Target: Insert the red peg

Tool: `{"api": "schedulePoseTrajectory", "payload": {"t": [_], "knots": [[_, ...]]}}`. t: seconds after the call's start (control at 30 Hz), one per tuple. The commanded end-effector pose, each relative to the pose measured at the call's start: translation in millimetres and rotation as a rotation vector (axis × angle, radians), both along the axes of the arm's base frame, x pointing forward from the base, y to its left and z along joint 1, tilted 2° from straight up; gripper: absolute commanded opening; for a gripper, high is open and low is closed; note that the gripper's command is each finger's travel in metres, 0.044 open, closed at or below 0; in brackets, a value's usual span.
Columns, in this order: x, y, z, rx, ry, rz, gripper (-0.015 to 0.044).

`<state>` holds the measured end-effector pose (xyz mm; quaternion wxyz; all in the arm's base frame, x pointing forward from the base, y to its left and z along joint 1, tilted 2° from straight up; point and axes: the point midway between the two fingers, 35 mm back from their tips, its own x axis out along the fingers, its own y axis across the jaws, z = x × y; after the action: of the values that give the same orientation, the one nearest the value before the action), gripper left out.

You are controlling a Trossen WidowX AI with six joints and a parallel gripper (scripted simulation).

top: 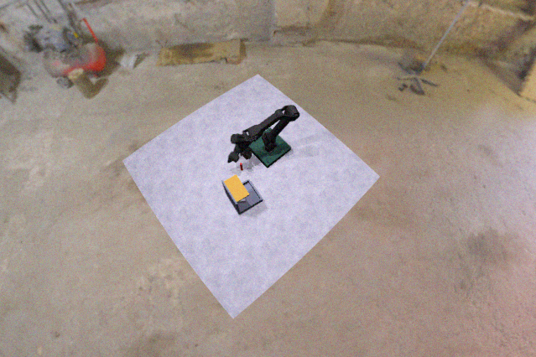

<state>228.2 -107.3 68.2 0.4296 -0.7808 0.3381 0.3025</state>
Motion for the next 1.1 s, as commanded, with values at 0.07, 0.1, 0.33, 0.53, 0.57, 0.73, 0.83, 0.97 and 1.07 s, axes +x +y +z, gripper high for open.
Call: {"api": "schedulePoseTrajectory", "payload": {"t": [0.07,0.1,0.33,0.53,0.57,0.73,0.83,0.97,1.07], "knots": [[0.6,9.7,4.9,-0.094,0.022,0.077,0.0440],[0.8,11.4,6.1,-0.110,0.024,0.090,0.0440],[2.0,23.2,14.3,-0.225,0.039,0.181,0.0440],[2.2,33.2,21.8,-0.323,0.047,0.255,0.0440],[2.1,34.8,23.0,-0.339,0.048,0.267,0.0440],[1.6,42.9,29.6,-0.420,0.051,0.326,0.0440],[1.1,47.6,33.6,-0.468,0.052,0.359,0.0440],[0.0,53.8,39.0,-0.531,0.051,0.402,0.0440],[-0.9,58.0,42.8,-0.576,0.050,0.432,0.0440]]}}
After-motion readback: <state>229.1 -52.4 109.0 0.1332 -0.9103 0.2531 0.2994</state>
